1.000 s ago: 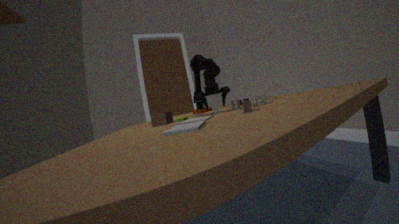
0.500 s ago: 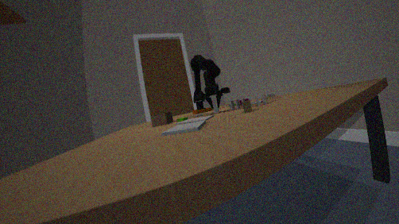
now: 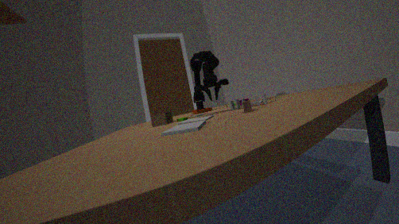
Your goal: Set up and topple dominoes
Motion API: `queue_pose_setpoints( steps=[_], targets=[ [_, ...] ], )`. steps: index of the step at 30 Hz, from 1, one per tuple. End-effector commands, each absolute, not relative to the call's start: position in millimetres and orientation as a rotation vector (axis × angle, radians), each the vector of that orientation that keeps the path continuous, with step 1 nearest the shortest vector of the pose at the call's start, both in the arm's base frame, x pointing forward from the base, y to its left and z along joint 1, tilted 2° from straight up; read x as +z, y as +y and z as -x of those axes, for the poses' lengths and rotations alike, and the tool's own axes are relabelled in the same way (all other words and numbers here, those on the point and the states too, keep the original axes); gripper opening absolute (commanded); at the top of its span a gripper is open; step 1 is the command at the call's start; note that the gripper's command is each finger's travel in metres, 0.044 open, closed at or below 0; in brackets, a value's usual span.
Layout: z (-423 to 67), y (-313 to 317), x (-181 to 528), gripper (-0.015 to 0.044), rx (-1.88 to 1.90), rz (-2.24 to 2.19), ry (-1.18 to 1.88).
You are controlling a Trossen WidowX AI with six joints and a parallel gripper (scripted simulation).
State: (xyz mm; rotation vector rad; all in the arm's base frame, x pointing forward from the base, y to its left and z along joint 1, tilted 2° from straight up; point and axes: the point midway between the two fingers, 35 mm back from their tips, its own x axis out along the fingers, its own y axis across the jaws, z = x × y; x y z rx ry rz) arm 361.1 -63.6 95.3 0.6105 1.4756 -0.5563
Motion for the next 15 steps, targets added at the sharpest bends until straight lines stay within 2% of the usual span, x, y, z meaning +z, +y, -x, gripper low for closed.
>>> queue_pose_setpoints(
  steps=[1,10,15],
  targets=[
    [-357,-65,165,0.0107,-0.546,-0.61,1.444],
    [-352,-64,184,0.0107,-0.531,-0.594,1.449],
    [-360,-31,186,0.0107,-0.139,-0.188,1.508]
  ],
)
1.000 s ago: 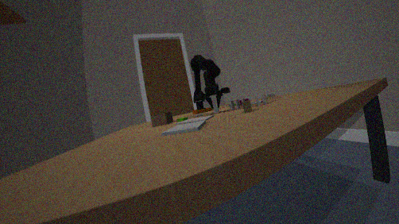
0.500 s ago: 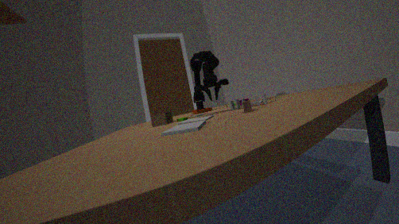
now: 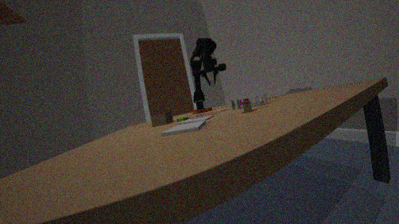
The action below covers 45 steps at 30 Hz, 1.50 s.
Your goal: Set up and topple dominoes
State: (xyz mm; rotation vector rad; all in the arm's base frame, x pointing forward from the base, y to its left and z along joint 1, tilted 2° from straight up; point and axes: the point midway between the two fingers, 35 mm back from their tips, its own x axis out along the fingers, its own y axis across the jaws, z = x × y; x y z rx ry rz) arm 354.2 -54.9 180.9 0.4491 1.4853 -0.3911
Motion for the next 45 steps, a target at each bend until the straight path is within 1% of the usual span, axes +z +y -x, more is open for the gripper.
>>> queue_pose_setpoints(
  steps=[1,4,6,21,45],
  targets=[
    [-362,-23,186,0.0107,-0.048,-0.093,1.511],
    [-365,-1,187,0.0107,0.208,0.175,1.499],
    [-366,4,187,0.0107,0.268,0.236,1.491],
    [-367,4,184,0.0107,0.268,0.236,1.491],
    [-377,7,82,0.0107,0.268,0.236,1.49]
  ],
)
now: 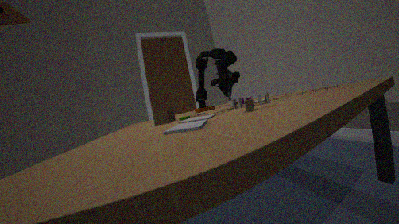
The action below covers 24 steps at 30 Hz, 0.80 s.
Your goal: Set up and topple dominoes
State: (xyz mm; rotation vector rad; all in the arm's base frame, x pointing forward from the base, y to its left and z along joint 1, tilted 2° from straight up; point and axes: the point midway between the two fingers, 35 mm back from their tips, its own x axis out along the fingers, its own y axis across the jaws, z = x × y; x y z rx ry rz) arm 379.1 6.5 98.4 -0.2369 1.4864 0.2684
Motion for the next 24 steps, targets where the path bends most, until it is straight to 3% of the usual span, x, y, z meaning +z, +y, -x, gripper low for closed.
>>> queue_pose_setpoints(
  steps=[1,19,24],
  targets=[
    [-377,7,78,0.0107,0.268,0.236,1.491],
    [-374,8,55,0.0107,0.268,0.236,1.491],
    [-374,8,55,0.0238,0.268,0.236,1.491]
  ],
)
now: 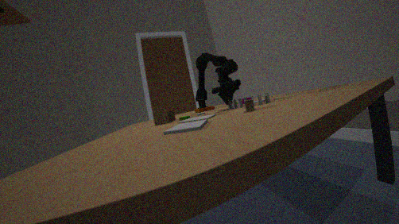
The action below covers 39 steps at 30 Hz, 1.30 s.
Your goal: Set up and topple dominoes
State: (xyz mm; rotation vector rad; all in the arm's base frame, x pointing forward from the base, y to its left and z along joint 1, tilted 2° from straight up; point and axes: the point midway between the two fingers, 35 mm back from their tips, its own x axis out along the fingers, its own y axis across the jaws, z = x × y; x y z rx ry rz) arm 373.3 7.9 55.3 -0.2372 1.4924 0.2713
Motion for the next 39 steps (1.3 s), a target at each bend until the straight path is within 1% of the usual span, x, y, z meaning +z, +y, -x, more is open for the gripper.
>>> queue_pose_setpoints(
  steps=[1,7,8,12,17,22,29,33,39],
  targets=[
    [-374,8,55,0.0265,0.268,0.236,1.491],
    [-374,8,55,0.0422,0.268,0.236,1.491],
    [-374,8,55,0.044,0.268,0.236,1.491],
    [-375,8,63,0.044,0.268,0.236,1.491],
    [-377,6,128,0.044,0.269,0.237,1.491],
    [-366,4,185,0.044,0.271,0.238,1.492],
    [-365,2,186,0.044,0.279,0.247,1.491],
    [-351,-34,167,0.044,0.442,0.426,1.463],
    [-312,-87,130,0.044,0.724,0.733,1.384]
  ],
)
